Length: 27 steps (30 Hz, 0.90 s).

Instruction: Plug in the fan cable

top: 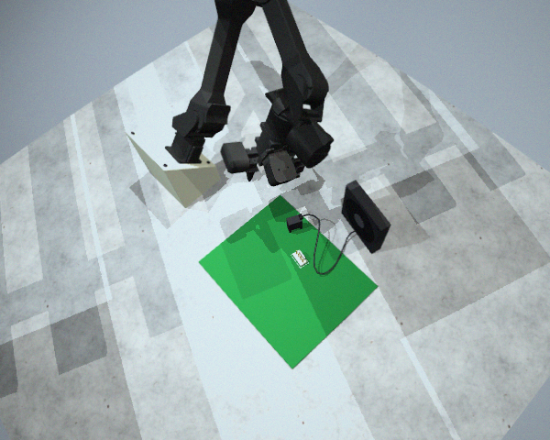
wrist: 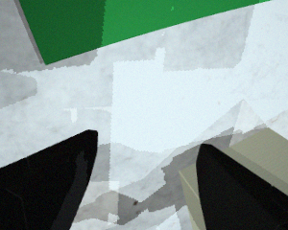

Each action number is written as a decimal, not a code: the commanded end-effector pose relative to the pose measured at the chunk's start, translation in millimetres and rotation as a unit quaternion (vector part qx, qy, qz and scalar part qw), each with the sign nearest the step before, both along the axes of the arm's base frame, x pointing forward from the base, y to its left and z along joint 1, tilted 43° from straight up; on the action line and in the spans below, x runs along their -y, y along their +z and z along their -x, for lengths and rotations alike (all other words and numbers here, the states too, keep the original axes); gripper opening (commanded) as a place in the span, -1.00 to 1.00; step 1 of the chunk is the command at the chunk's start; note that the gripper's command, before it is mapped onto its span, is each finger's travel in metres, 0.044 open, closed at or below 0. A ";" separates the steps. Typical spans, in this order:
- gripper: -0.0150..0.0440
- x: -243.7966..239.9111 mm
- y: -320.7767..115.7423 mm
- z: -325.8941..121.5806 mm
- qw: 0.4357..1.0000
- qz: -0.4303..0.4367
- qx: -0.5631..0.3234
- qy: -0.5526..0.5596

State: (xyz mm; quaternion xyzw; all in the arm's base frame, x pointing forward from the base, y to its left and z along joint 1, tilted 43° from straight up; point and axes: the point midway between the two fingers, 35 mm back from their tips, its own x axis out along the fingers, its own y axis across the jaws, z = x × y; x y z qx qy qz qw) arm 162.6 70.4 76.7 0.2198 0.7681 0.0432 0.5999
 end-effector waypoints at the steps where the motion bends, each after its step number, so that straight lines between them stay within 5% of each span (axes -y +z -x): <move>1: 0.20 -0.4 6.3 -5.9 0.999 -0.034 0.009 0.004; 20: 0.20 7.3 31.1 -28.0 0.985 -0.157 0.070 -0.003; 24: 0.56 7.6 32.3 -29.6 0.985 -0.159 0.068 -0.008; 27: 0.83 14.4 36.5 -41.7 0.983 -0.145 0.002 -0.115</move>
